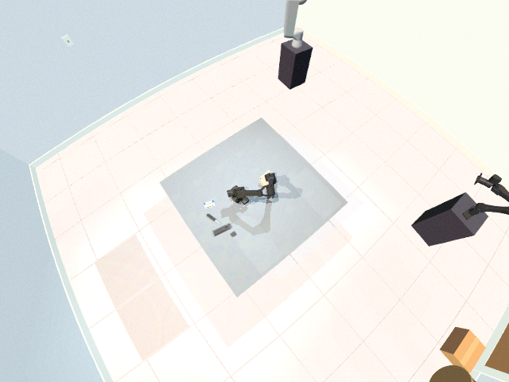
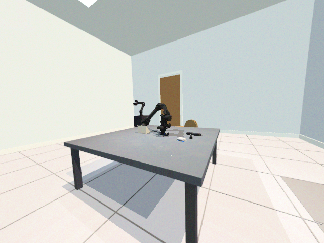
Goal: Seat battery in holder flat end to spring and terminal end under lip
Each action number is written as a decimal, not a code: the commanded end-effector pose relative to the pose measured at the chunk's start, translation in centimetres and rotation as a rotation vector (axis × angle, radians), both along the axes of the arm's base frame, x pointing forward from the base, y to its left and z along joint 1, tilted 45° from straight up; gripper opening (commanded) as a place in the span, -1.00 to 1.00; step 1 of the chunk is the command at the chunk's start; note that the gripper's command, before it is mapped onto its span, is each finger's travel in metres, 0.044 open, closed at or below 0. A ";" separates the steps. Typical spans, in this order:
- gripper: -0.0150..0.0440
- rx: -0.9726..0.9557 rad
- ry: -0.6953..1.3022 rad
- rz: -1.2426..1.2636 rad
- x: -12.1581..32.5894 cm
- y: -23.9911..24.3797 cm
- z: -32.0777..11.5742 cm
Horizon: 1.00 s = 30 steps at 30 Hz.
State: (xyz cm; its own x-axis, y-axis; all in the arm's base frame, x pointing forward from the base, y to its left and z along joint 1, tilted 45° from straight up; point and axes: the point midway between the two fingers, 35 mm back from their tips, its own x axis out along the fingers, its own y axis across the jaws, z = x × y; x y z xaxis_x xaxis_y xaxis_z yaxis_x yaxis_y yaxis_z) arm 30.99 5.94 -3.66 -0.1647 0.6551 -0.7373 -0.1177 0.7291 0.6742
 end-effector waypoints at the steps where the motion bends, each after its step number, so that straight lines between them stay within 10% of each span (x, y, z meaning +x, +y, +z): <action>1: 0.03 0.000 0.004 -0.003 -0.1 0.0 0.0; 16: 0.11 0.000 0.001 0.000 0.2 -1.0 1.1; 26: 1.00 -0.003 0.001 0.000 1.2 -5.7 6.0; 30: 1.00 -0.003 0.001 0.000 1.3 -6.1 6.4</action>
